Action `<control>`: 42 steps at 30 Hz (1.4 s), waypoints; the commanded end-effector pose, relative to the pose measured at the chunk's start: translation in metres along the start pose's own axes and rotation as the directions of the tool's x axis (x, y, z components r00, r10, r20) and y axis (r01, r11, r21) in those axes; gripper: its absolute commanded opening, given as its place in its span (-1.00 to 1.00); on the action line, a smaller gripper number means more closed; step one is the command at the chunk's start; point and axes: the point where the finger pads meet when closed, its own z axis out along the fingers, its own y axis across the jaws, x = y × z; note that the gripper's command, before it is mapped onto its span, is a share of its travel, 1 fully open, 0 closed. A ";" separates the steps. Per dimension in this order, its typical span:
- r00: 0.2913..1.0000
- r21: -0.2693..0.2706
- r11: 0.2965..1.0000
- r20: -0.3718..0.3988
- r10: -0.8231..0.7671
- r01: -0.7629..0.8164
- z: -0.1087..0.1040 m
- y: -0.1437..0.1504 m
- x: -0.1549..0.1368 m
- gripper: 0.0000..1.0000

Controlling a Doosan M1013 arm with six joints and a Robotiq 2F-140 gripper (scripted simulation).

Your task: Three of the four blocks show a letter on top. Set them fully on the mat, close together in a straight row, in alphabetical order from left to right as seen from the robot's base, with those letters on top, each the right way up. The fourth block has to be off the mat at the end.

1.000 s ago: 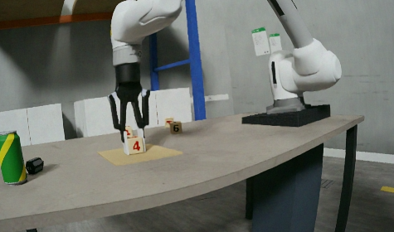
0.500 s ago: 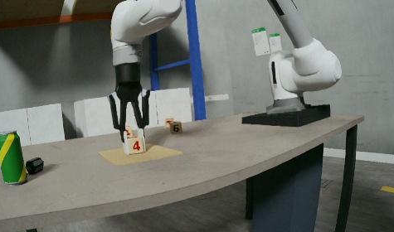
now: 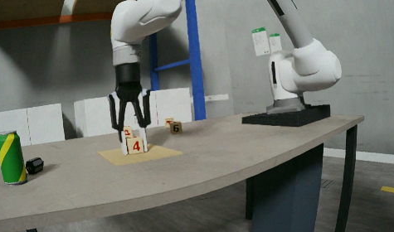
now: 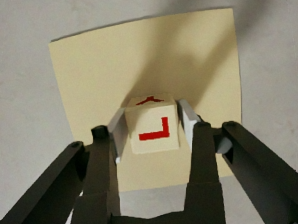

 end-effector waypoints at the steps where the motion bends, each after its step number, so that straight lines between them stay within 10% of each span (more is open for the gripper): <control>1: 1.000 0.001 1.000 0.000 0.000 0.000 -0.001 -0.001 0.000 -0.12; 38: 1.000 0.001 1.000 0.000 0.000 0.000 -0.091 0.000 0.000 -0.12; 39: 1.000 0.001 1.000 0.000 0.000 0.000 -0.091 0.000 0.000 1.00; 42: 1.000 0.001 1.000 0.000 0.000 0.000 -0.091 0.000 0.000 1.00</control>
